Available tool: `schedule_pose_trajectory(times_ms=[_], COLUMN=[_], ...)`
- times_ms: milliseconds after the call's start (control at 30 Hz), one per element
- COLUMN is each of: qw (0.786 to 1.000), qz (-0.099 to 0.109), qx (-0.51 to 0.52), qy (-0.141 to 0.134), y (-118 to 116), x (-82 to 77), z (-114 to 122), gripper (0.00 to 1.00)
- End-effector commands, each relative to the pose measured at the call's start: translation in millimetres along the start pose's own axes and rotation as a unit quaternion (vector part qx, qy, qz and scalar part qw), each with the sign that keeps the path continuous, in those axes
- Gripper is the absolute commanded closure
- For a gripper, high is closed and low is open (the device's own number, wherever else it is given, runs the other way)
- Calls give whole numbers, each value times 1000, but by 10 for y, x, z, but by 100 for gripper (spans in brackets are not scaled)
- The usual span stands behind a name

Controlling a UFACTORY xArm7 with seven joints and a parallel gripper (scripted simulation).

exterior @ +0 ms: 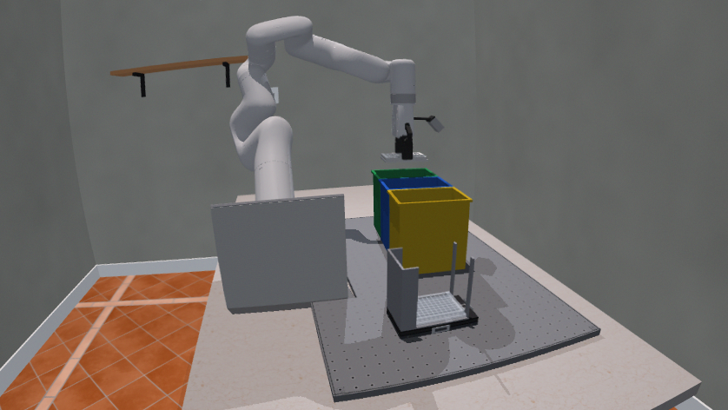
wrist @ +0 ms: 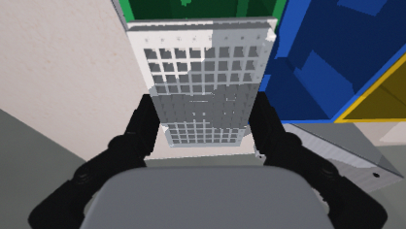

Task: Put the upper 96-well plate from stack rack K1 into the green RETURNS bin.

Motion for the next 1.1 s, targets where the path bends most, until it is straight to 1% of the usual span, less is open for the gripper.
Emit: schedule_pose_trajectory(times_ms=[0, 300, 433, 500, 733, 1067], qw=[1000, 1000, 1000, 1000, 1000, 1000], qz=[0, 0, 0, 0, 0, 0], qx=[0, 0, 0, 0, 0, 0], qy=[2, 2, 2, 2, 2, 2], y=[2, 4, 4, 4, 5, 6], x=[-17, -17, 49, 49, 166, 168], z=[-7, -7, -6, -6, -7, -8], gripper=[100, 100, 100, 100, 100, 100])
Point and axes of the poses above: the point where the finger pads meet when closed, its own x axis out along the fingers, its own y axis across the jaws, z = x × y, the point moved 9 cm from there along -x, back along the fingers, and after that the axes turned 3 degrees about -x, right-handed, at the moved point
